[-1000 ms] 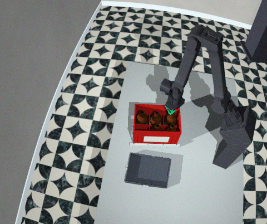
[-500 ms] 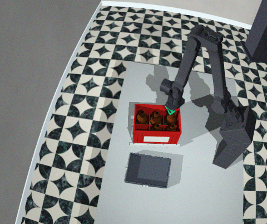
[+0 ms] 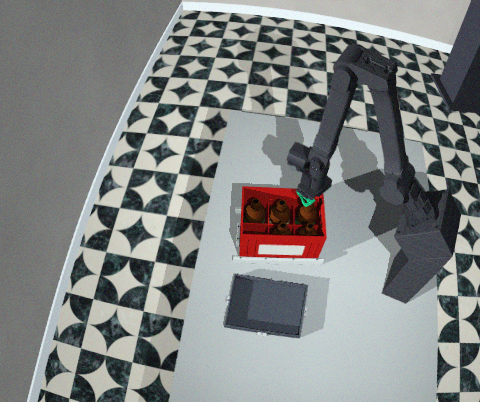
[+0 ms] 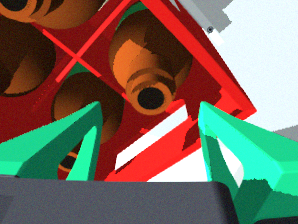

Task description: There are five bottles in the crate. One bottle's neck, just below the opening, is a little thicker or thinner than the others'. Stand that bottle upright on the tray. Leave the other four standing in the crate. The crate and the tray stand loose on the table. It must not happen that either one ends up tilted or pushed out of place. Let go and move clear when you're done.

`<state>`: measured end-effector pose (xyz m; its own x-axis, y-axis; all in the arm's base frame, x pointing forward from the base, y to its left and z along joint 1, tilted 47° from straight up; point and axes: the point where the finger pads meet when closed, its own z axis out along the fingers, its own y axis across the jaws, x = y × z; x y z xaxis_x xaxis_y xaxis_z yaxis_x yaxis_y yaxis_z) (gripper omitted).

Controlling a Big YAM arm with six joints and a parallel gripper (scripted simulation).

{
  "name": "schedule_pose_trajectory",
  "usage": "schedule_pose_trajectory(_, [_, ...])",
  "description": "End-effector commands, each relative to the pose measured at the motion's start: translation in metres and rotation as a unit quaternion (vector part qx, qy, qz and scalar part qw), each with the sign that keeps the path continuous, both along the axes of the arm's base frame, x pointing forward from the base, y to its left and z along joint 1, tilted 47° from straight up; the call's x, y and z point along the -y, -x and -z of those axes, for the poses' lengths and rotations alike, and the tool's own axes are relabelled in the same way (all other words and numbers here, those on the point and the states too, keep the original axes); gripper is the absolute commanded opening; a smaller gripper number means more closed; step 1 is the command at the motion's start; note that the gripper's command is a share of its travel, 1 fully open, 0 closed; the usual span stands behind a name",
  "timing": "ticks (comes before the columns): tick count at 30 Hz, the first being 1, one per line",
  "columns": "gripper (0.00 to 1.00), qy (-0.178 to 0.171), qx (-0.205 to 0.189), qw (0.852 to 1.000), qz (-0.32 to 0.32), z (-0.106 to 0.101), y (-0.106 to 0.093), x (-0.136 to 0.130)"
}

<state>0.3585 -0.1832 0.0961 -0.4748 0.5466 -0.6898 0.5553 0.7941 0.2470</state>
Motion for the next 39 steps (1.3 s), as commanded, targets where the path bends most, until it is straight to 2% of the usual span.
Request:
schedule_pose_trajectory(1, [0.61, 0.001, 0.007, 1.0, 0.0, -0.001, -0.009, 0.001])
schedule_pose_trajectory(21, [0.61, 0.0, 0.003, 1.0, -0.001, 0.016, -0.019, 0.004])
schedule_pose_trajectory(39, [0.61, 0.001, 0.004, 1.0, 0.002, 0.023, -0.027, 0.01])
